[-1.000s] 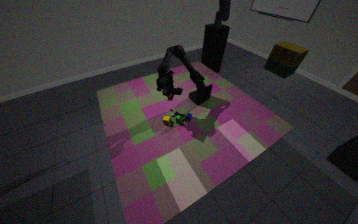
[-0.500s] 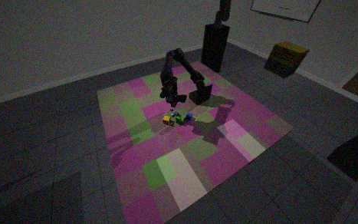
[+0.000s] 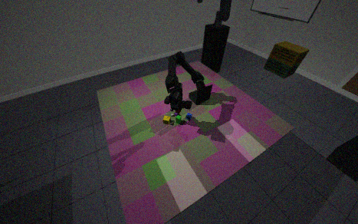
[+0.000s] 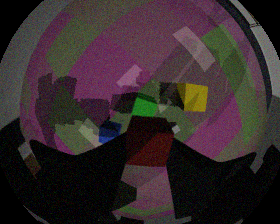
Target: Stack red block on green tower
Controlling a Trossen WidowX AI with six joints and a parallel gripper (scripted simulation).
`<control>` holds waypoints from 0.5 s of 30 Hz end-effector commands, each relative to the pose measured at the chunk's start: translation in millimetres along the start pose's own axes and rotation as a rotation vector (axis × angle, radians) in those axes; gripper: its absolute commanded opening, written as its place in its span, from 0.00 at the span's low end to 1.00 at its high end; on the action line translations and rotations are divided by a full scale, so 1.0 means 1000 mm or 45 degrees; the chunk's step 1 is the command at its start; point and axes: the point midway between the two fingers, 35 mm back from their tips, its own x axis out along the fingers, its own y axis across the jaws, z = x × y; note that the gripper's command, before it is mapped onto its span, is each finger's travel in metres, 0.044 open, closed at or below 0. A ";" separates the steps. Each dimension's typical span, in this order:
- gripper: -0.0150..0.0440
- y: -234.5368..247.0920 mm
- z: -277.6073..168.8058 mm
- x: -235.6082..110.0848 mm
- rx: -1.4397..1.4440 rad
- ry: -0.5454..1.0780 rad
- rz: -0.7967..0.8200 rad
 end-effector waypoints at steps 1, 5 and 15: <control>0.25 0.003 0.004 0.008 0.011 -0.004 0.004; 0.25 0.003 0.003 0.023 0.011 -0.004 0.003; 0.25 0.005 0.005 0.033 0.011 -0.004 0.003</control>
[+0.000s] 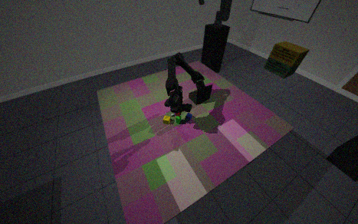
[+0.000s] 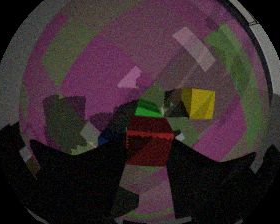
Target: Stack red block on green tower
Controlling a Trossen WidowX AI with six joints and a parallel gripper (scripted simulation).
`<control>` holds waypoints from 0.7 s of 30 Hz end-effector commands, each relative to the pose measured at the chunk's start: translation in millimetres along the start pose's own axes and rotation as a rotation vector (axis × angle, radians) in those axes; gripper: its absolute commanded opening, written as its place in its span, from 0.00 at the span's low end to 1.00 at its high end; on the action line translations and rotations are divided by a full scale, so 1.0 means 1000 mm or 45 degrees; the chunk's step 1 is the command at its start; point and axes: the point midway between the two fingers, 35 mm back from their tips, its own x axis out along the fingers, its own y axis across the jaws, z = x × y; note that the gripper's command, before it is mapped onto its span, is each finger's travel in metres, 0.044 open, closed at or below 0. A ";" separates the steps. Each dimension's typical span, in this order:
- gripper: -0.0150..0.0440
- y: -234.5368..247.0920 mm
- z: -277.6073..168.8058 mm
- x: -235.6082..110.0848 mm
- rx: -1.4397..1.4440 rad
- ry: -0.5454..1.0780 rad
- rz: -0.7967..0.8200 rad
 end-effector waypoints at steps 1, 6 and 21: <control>0.25 0.002 -0.002 0.015 -0.014 0.015 -0.006; 0.25 0.001 -0.002 0.032 -0.014 0.016 -0.007; 0.25 0.001 -0.002 0.032 -0.014 0.016 -0.007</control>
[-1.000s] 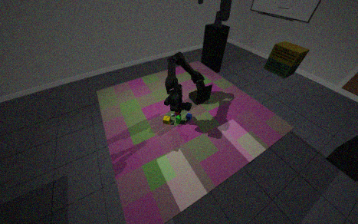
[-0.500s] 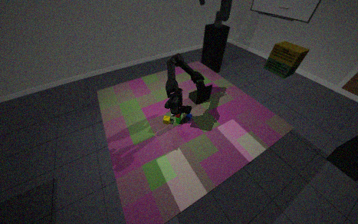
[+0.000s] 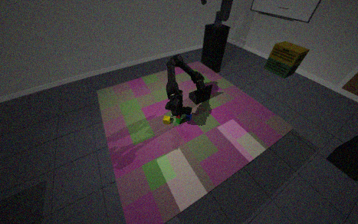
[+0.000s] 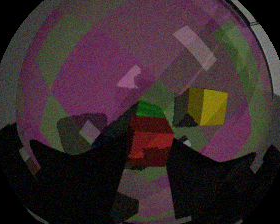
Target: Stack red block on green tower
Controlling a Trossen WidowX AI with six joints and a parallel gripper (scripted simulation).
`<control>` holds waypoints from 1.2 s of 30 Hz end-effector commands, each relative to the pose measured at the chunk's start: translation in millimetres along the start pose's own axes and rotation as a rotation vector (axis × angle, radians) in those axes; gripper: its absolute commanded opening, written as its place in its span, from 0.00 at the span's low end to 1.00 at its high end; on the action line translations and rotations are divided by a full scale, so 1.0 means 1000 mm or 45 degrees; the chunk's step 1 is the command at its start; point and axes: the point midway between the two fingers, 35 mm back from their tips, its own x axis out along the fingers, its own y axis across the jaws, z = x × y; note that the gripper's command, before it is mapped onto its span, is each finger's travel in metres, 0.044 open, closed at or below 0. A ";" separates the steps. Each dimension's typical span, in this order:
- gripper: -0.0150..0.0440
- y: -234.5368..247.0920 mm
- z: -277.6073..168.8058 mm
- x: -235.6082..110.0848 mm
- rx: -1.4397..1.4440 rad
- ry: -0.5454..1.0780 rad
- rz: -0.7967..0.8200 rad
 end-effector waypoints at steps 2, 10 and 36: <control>0.25 0.000 0.000 0.001 -0.009 0.003 -0.006; 0.25 0.000 0.000 0.002 -0.009 0.003 -0.006; 0.70 0.000 -0.001 0.002 -0.004 0.004 -0.001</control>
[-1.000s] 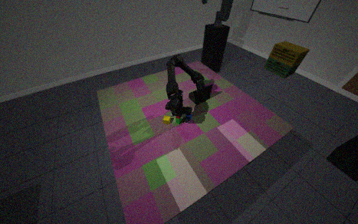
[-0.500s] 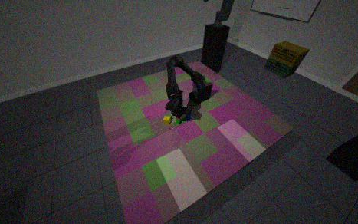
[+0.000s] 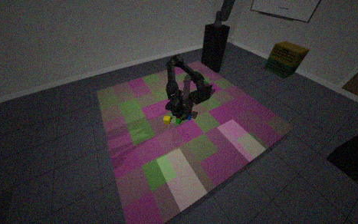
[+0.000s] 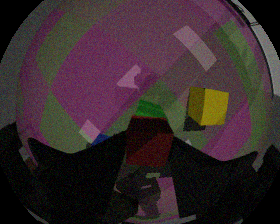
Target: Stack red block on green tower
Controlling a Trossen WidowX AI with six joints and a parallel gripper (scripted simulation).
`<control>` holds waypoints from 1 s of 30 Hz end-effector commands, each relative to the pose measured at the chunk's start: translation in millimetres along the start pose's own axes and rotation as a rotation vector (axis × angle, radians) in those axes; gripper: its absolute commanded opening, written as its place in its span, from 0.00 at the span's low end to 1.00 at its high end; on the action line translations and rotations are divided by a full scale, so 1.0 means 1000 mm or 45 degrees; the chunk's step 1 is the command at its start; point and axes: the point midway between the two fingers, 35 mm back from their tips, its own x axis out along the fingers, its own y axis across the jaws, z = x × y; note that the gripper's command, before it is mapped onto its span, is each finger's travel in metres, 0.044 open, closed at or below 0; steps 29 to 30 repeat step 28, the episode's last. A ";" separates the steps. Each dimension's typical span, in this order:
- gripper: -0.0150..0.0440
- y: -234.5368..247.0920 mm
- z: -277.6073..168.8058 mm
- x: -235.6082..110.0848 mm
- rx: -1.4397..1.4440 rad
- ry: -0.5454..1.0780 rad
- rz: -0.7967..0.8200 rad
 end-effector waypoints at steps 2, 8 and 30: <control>0.79 0.000 0.000 0.000 0.001 -0.001 0.000; 1.00 0.000 0.000 0.000 0.001 -0.001 0.000; 1.00 0.000 0.000 0.000 0.001 -0.001 0.000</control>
